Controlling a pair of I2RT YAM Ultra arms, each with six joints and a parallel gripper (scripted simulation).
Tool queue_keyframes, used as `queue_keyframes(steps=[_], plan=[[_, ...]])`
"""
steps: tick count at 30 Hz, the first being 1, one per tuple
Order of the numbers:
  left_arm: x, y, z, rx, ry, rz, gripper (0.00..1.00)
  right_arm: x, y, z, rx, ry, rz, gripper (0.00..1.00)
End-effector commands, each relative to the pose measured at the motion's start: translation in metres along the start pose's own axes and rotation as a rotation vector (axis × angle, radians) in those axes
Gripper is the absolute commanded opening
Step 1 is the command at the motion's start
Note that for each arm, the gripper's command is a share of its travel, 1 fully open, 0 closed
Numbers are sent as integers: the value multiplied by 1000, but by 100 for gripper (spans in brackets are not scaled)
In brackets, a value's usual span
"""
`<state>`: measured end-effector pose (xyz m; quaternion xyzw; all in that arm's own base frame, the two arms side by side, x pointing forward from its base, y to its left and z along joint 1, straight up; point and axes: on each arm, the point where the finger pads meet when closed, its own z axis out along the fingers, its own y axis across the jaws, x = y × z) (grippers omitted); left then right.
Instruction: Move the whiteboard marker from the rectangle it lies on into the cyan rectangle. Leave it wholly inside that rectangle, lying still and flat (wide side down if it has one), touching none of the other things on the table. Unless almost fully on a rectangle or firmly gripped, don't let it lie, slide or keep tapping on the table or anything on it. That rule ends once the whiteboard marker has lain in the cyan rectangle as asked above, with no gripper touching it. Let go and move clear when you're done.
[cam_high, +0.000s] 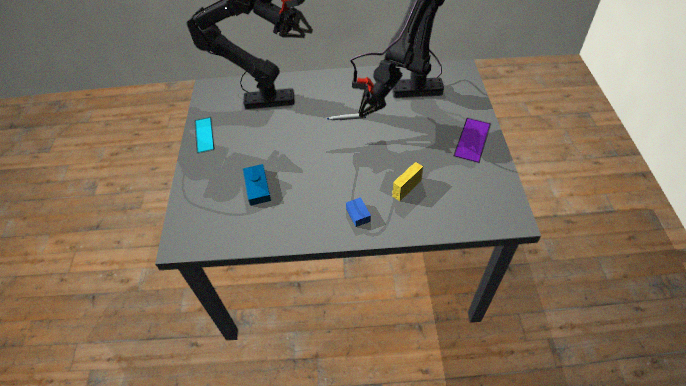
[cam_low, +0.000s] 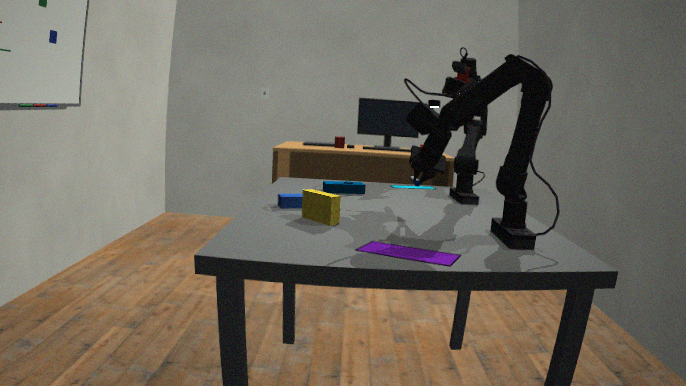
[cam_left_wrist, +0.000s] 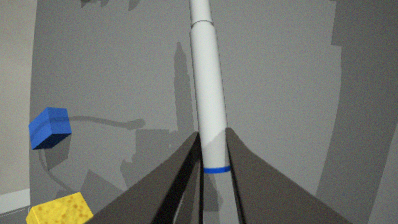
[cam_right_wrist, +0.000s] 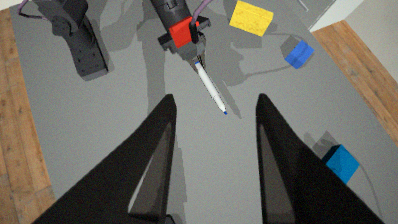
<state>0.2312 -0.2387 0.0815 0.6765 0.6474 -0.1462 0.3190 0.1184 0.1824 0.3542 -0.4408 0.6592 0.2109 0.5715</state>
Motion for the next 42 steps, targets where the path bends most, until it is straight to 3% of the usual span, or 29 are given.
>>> queue_keyframes(steps=[1, 7, 16, 18, 24, 30, 42], plan=[[-6, -4, -4, 12, -14, -2, 10, 2, 11, 18, -84, 30, -95, 49], [-6, -4, -4, 12, -14, -2, 10, 54, 16, 77, -219, 225, -228, 49], [-5, -1, -3, 6, -15, 2, 10, 125, 2, 127, -439, 341, -269, 49], [-5, -1, -3, 6, -15, 2, 10, 125, 2, 127, -439, 341, -269, 49], [-5, -1, -3, 6, -15, 2, 10, 183, -16, 144, -573, 338, -188, 49], [-5, -1, -3, 6, -15, 2, 10, 214, -33, 148, -600, 321, -103, 49], [-5, -1, -3, 6, -15, 2, 10, 227, -39, 147, -588, 352, -59, 49]])
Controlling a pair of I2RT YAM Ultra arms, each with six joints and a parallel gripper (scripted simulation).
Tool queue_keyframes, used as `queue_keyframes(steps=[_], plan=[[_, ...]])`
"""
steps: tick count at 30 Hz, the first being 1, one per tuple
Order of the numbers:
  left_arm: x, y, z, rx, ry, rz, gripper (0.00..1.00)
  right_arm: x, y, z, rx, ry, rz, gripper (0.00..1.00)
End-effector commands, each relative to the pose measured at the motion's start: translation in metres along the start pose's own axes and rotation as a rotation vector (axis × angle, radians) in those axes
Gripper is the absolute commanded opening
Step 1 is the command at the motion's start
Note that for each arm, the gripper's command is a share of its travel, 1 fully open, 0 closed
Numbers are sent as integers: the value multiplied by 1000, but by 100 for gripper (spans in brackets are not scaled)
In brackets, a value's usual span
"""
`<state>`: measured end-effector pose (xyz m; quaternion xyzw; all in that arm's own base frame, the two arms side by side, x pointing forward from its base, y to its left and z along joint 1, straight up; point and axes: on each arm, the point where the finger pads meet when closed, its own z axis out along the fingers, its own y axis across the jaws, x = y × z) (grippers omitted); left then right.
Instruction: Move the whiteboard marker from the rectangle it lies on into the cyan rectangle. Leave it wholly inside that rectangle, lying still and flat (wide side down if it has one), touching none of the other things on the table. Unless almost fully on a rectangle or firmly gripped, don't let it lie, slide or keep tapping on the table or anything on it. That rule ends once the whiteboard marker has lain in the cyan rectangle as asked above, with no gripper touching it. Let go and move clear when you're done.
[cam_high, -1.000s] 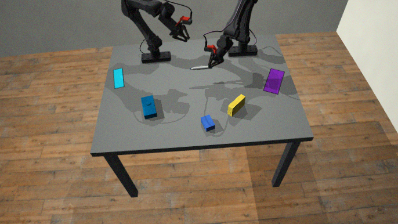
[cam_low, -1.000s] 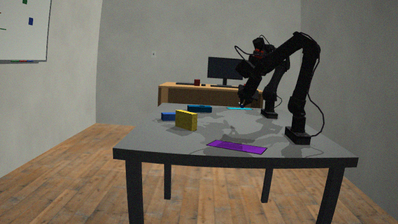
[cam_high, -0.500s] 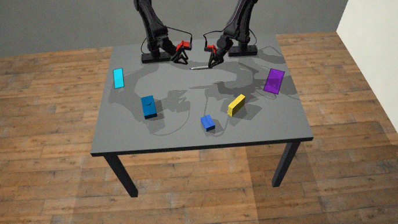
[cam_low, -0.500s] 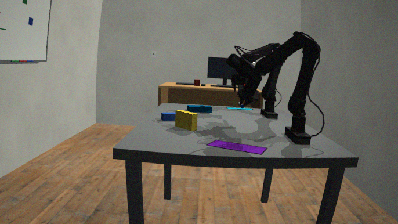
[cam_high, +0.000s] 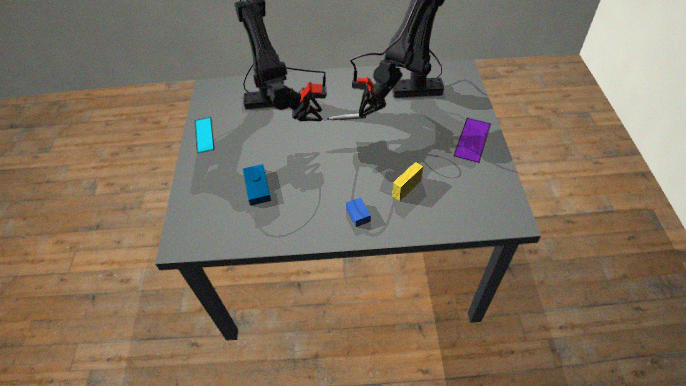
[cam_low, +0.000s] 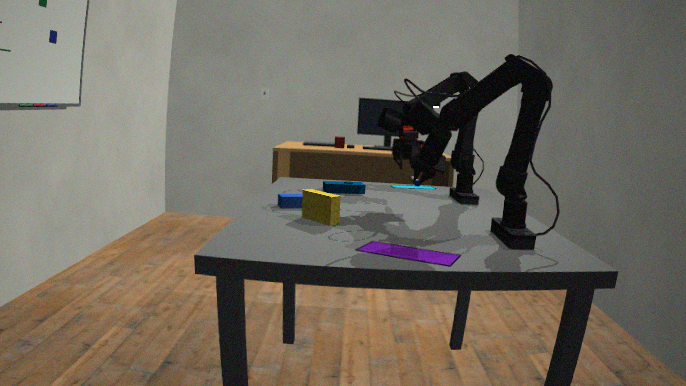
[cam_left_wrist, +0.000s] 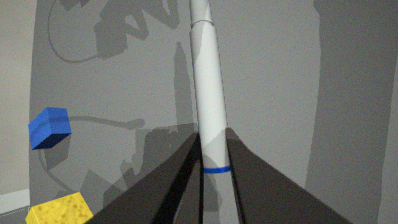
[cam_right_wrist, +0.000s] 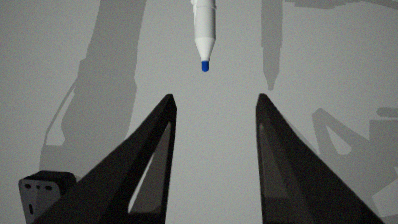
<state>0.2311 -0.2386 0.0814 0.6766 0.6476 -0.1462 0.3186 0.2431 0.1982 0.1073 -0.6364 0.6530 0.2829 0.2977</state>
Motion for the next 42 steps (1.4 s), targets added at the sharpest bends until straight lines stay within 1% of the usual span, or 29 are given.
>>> queue_keyframes(steps=[1, 10, 13, 25, 37, 41, 42], plan=[[-5, -1, -3, 5, -16, 2, 10, -4, 0, -2, -14, -29, -3, 49], [-5, -1, -3, 5, -16, 2, 10, -9, 1, -1, -23, -37, -13, 49], [-5, -1, -3, 5, -16, 2, 10, -5, 4, 7, -22, -30, -5, 49], [-5, -1, -3, 5, -16, 2, 10, -5, 7, 34, -18, -23, -6, 49], [-5, -1, -3, 5, -16, 2, 10, -7, 10, 51, -18, -24, -6, 49], [-5, -1, -3, 5, -16, 2, 10, -9, 9, 51, -19, -32, -9, 49], [-5, -1, -3, 5, -16, 2, 10, -9, 9, 50, -19, -33, -9, 38]])
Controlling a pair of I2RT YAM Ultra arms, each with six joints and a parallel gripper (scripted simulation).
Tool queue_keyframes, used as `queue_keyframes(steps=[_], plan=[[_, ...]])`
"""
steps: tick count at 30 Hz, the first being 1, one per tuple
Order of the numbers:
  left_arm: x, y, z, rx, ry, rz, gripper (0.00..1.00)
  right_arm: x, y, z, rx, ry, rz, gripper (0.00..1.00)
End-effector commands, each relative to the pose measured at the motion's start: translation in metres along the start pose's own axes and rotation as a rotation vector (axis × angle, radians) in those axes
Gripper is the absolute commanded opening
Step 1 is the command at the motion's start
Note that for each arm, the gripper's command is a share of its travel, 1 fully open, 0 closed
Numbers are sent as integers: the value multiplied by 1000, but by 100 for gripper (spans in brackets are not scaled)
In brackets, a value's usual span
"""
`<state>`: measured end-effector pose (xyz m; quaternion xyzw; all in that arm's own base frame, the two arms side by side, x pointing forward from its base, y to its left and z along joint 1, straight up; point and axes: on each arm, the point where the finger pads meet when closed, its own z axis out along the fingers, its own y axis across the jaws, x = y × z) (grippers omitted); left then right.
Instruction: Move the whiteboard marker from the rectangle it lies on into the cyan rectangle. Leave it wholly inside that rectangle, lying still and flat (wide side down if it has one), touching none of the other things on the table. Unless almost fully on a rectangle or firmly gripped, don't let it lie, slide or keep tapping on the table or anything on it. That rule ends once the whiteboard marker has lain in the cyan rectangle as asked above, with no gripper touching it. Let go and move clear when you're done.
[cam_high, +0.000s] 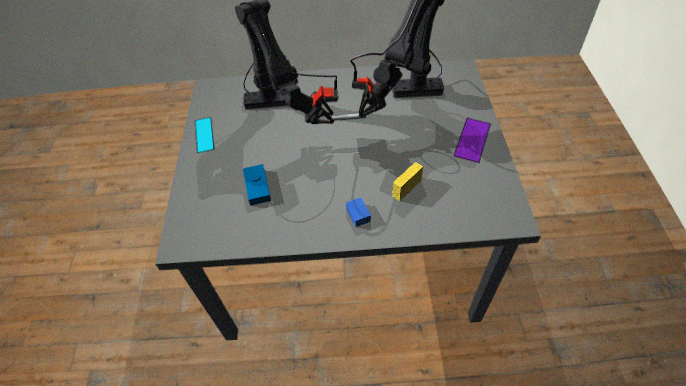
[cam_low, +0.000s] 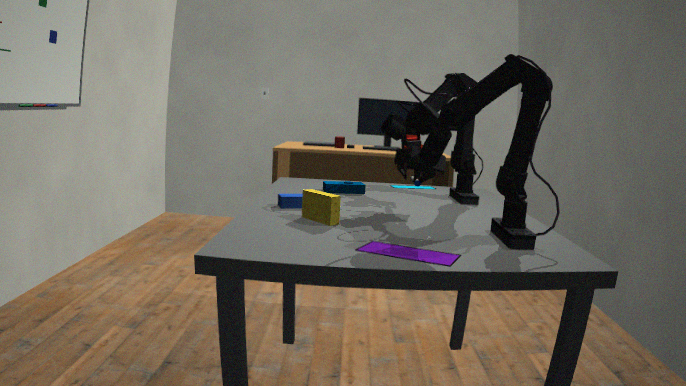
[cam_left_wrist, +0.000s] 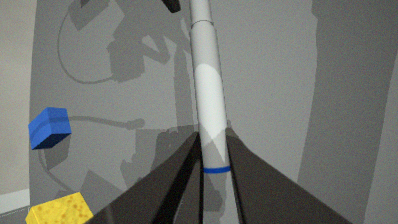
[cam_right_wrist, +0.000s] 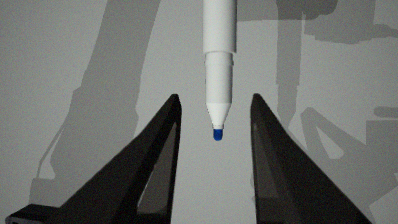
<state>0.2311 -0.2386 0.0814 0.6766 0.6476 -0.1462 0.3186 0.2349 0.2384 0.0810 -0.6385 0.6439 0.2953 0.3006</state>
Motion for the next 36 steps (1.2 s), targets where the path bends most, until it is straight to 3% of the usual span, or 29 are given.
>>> queue_keyframes(steps=[1, 5, 14, 24, 25, 27, 30, 36], plan=[[-5, -1, -3, 5, -16, 2, 10, -2, 0, 3, 0, -9, -1, 38], [-5, -1, -3, 5, -16, 2, 10, -1, 2, 3, -8, -3, 8, 28], [-5, -1, -3, 5, -16, 2, 10, -1, 2, 3, -8, -3, 5, 15], [-5, -1, -3, 5, -16, 2, 10, -1, 2, 3, -8, -3, 5, 7], [-5, -1, -3, 5, -16, 2, 10, -1, 2, 3, -8, -3, 5, 0], [-5, -1, -3, 5, -16, 2, 10, -1, 2, 3, -8, -3, 5, 6], [-5, -1, -3, 5, -16, 2, 44, -4, -2, 0, 6, -10, -6, 6], [-8, 2, -23, 1, -25, 8, 45, -4, -2, 0, 6, -10, -6, 6]])
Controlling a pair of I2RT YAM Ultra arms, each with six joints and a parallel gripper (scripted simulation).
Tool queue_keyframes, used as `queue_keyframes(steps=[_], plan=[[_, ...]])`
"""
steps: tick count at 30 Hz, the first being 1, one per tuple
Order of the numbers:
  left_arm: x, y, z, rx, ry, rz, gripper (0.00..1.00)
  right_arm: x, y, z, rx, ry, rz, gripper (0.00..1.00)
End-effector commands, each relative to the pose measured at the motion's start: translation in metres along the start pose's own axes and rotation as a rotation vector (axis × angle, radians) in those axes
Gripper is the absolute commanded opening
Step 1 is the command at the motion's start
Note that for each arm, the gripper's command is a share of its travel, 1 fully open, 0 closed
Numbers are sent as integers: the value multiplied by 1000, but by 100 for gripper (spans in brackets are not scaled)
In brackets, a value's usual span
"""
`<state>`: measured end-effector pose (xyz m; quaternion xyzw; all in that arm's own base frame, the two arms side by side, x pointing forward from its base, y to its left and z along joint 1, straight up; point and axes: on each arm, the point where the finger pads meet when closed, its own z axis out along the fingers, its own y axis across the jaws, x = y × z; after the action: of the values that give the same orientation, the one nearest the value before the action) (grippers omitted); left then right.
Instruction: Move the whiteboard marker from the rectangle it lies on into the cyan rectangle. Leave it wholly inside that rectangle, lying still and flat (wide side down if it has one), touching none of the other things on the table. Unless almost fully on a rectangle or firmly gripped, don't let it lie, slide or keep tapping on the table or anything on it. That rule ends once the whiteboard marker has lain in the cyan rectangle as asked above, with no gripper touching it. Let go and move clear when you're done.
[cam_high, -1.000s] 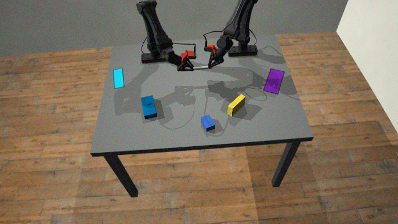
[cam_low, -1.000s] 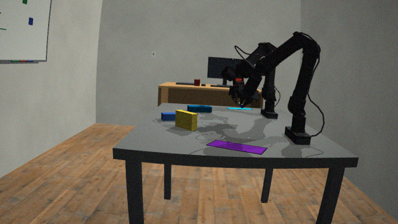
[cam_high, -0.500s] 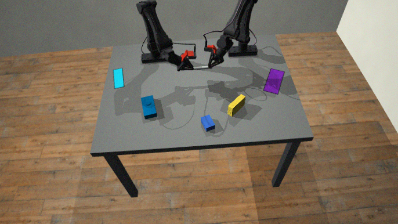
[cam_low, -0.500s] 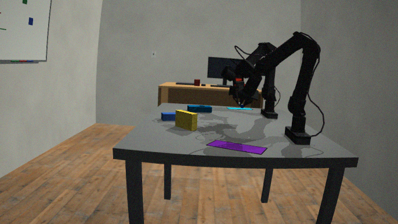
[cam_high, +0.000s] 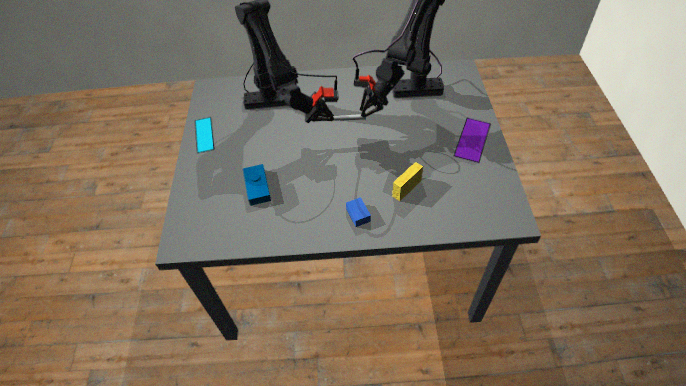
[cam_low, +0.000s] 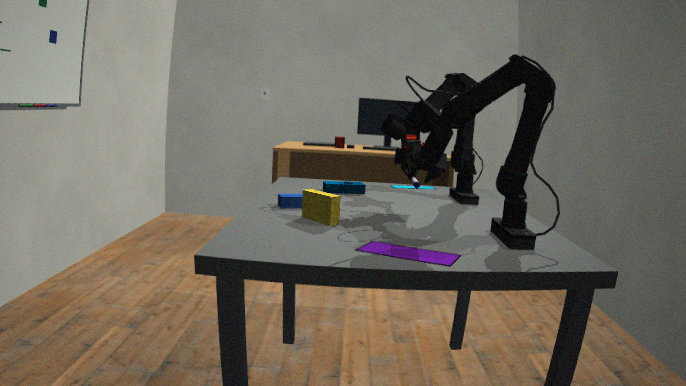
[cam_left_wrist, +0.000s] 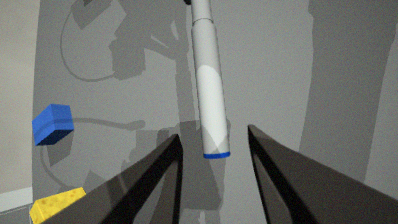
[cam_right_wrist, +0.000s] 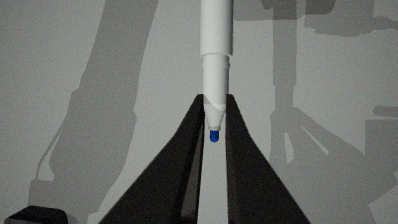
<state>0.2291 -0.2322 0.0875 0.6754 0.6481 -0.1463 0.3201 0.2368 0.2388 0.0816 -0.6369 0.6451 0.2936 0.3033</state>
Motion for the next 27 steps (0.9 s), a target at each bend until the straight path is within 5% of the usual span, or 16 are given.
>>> queue_keyframes(steps=[1, 17, 27], plan=[[-9, 2, -20, 4, -23, 10, 45, -3, 0, 0, -1, -8, -7, 6], [-12, -21, -78, -70, 32, -261, 45, 3, -1, -3, -10, -4, 0, 6], [-33, -69, -149, -213, -170, -528, 45, 82, -69, -89, 206, 21, 160, 6]])
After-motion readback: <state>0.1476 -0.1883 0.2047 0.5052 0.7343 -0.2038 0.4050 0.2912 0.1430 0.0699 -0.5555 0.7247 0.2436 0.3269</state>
